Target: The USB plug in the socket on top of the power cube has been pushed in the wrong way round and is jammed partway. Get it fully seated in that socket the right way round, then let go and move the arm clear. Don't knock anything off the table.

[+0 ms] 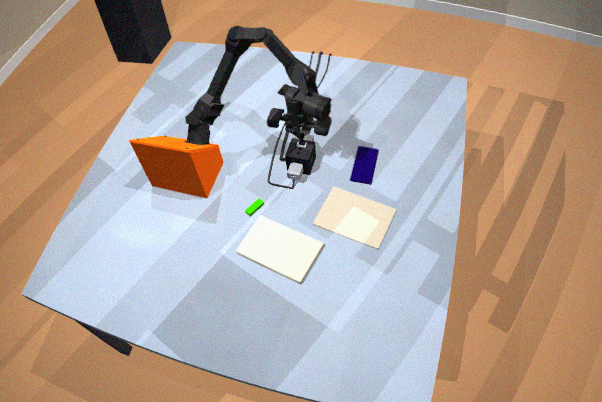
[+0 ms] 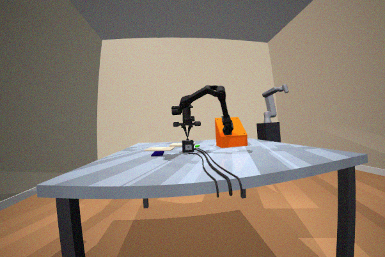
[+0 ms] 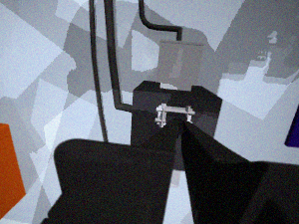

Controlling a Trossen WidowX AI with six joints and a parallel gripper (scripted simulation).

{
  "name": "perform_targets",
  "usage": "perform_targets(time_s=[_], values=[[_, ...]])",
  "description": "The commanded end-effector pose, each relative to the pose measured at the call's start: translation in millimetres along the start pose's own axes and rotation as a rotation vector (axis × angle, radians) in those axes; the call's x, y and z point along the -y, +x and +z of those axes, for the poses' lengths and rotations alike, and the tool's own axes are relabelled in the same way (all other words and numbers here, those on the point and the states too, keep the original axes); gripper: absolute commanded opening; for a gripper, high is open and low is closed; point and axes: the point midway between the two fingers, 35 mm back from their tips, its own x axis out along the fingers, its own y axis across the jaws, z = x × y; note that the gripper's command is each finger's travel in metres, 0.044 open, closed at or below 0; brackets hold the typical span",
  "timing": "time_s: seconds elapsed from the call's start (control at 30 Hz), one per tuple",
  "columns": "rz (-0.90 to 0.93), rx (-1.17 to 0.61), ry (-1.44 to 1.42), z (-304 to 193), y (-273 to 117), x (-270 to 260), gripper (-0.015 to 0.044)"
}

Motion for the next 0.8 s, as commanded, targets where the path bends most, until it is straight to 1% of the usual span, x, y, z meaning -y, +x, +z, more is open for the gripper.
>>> perform_targets(time_s=[0.0, 0.2, 0.3, 0.33, 0.77], values=[[0.005, 0.003, -0.001, 0.9, 2.8, -0.5, 0.0000], [0.005, 0.003, -0.001, 0.9, 2.8, -0.5, 0.0000], [0.000, 0.000, 0.000, 0.0, 0.0, 0.0, 0.0079], [0.000, 0.000, 0.000, 0.0, 0.0, 0.0, 0.0095], [0.000, 0.000, 0.000, 0.0, 0.0, 0.0, 0.0095]])
